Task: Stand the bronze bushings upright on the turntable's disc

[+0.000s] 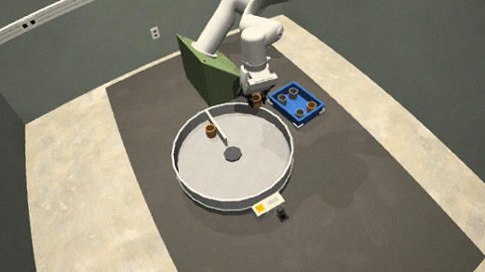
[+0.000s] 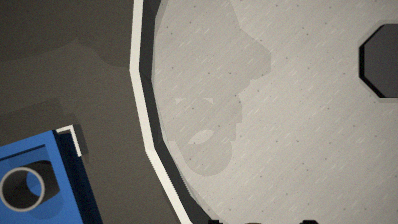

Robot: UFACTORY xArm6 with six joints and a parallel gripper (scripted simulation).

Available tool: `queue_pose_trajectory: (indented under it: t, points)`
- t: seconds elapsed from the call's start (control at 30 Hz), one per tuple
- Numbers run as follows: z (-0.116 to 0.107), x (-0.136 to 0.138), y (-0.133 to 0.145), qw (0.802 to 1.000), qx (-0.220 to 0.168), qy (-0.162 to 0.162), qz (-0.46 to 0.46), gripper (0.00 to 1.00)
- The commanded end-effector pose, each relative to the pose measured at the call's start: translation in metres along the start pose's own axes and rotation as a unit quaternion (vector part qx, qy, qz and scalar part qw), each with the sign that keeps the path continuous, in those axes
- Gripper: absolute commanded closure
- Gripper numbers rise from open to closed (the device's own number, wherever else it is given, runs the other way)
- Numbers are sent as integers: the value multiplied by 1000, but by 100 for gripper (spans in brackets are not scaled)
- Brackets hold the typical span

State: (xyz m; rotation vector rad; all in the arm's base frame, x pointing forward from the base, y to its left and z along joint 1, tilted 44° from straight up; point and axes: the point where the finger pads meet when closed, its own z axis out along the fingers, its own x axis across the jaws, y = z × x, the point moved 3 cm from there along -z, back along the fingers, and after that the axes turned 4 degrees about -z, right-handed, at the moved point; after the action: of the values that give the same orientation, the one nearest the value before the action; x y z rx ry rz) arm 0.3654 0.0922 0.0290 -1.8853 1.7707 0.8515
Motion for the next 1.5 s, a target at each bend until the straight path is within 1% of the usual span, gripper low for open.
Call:
queue_pose_trajectory:
  t: [0.0, 0.1, 0.17, 0.3, 0.43, 0.53, 0.67, 0.73, 0.87, 1.0, 1.47]
  points:
    - [1, 61, -20, 1000, -2, -4, -3, 100]
    - [2, 95, -28, 1000, -2, -4, -3, 100]
    - [2, 95, -28, 1000, -2, -4, -3, 100]
    - [2, 138, -37, 1000, -2, -4, -3, 100]
    - [2, 175, -45, 1000, -2, -4, -3, 100]
    - [2, 196, -49, 1000, -2, -4, -3, 100]
    - [3, 217, -54, 1000, -2, -4, -3, 100]
    - [3, 217, -54, 1000, -2, -4, -3, 100]
    - [3, 229, -57, 1000, -2, -4, -3, 100]
    - [3, 236, -58, 1000, -2, -4, -3, 100]
    - [3, 237, -58, 1000, -2, -4, -3, 100]
